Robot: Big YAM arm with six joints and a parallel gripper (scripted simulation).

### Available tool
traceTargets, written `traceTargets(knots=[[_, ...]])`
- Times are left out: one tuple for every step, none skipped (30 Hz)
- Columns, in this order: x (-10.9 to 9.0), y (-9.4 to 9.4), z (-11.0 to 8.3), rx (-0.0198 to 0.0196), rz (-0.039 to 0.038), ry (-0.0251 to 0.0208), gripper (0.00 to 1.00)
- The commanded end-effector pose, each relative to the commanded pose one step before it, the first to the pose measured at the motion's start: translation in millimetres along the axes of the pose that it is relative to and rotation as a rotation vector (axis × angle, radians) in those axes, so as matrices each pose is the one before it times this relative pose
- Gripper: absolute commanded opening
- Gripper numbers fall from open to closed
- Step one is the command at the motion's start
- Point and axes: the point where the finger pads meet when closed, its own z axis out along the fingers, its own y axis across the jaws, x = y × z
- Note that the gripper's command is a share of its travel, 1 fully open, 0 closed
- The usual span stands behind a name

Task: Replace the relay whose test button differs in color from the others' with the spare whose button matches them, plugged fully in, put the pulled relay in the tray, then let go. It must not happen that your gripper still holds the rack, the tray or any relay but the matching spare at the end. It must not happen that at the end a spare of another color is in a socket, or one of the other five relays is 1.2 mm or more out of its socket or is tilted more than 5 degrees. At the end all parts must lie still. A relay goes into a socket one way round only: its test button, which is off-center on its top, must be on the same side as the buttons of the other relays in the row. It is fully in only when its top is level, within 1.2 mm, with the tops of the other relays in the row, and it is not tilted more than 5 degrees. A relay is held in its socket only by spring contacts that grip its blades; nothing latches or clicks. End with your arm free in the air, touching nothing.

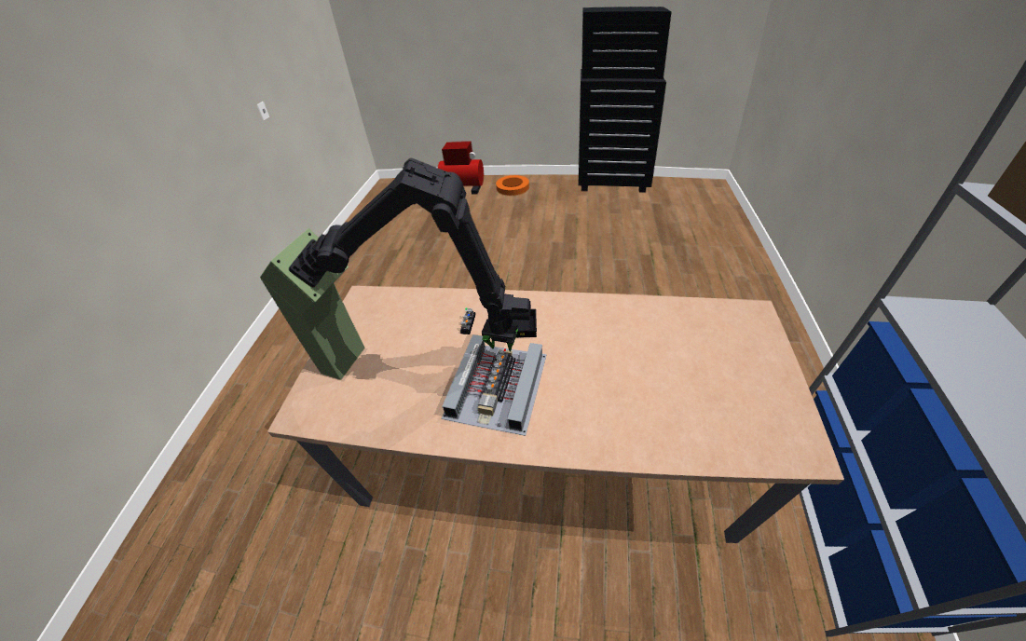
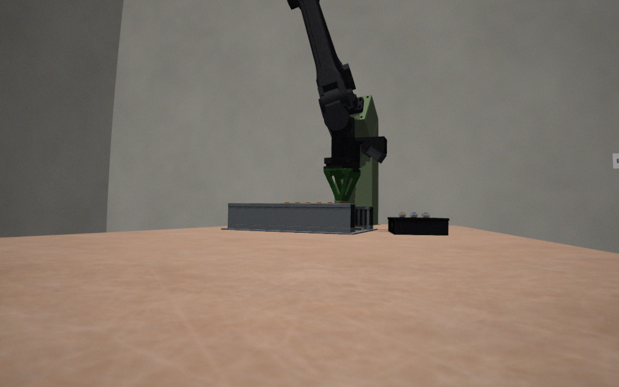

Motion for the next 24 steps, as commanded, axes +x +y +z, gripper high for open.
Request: traceTargets(knots=[[-5.43, -19.42, -15.81, 0.04545, 0.0055, -0.0185, 0.59], [-0.03, -0.05, -0.01, -0.00001, 0.0, -0.00001, 0.59], [-0.07, -0.12, -0.03, -0.00003, -0.00001, -0.00003, 0.59], [-0.11, -0.2, -0.05, -0.00007, -0.00003, -0.00006, 0.59], [-0.16, -0.27, -0.08, -0.00011, -0.00004, -0.00009, 0.59], [-0.21, -0.33, -0.1, -0.00016, -0.00006, -0.00012, 0.59], [-0.24, -0.37, -0.11, -0.00019, -0.00008, -0.00015, 0.59], [-0.25, -0.38, -0.12, -0.00022, -0.00009, -0.00017, 0.59], [-0.25, -0.35, -0.11, -0.00022, -0.00009, -0.00017, 0.59], [-0.22, -0.3, -0.1, -0.00022, -0.00009, -0.00017, 0.59], [-0.19, -0.24, -0.08, -0.0002, -0.00008, -0.00015, 0.59], [0.0, 0.0, 0.0, 0.0, 0.0, 0.0, 0.59], [0.0, 0.0, 0.0, 0.0, 0.0, 0.0, 0.59], [-0.15, -0.19, -0.06, -0.00017, -0.00007, -0.00013, 0.59], [-0.13, -0.15, -0.05, -0.00014, -0.00006, -0.00011, 0.59], [-0.11, -0.13, -0.05, -0.00012, -0.00005, -0.00009, 0.59], [-0.09, -0.11, -0.04, -0.0001, -0.00004, -0.00008, 0.59], [-0.08, -0.09, -0.03, -0.00009, -0.00004, -0.00007, 0.59], [-0.07, -0.08, -0.03, -0.00007, -0.00003, -0.00006, 0.59], [-0.06, -0.07, -0.02, -0.00006, -0.00003, -0.00005, 0.59], [-0.05, -0.06, -0.02, -0.00005, -0.00002, -0.00004, 0.59], [-0.04, -0.05, -0.02, -0.00005, -0.00002, -0.00004, 0.59], [-0.04, -0.04, -0.01, -0.00004, -0.00002, -0.00003, 0.59], [-0.03, -0.04, -0.01, -0.00003, -0.00001, -0.00003, 0.59]])
